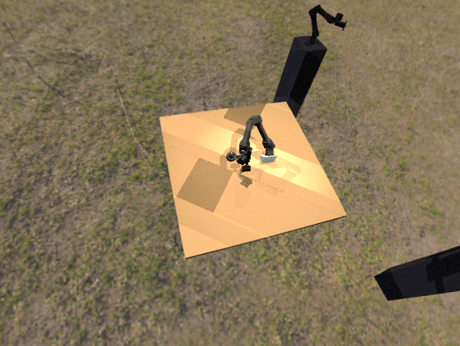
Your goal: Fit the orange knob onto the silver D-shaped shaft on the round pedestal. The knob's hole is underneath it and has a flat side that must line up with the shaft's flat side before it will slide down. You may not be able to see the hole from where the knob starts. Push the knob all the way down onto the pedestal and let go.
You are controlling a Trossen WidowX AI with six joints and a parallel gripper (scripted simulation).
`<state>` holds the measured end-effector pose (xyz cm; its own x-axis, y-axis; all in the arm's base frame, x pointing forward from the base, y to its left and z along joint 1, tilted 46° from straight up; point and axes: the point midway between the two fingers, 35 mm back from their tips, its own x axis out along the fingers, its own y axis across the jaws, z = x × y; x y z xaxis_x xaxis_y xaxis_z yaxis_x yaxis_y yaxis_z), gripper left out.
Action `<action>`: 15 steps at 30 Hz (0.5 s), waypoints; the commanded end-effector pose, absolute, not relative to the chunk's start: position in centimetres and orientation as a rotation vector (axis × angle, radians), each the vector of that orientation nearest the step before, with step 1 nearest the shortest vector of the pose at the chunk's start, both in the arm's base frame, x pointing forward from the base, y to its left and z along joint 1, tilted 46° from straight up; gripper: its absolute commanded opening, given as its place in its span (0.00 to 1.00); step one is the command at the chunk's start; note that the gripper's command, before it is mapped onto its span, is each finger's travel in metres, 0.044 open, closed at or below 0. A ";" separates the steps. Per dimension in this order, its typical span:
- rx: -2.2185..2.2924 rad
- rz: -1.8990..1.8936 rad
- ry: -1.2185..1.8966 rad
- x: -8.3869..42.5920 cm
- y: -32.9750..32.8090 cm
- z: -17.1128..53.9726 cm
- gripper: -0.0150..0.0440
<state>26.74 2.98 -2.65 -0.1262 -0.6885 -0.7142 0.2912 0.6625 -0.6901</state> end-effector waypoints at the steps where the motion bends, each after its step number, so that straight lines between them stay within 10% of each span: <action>1: -0.359 -0.867 1.473 26.7 2.5 -3.1 1.00; 15: -0.360 -0.868 1.472 26.3 0.9 -4.7 1.00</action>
<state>26.45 1.28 -4.36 -0.1258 -0.6893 -0.7135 0.2919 0.6617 -0.6906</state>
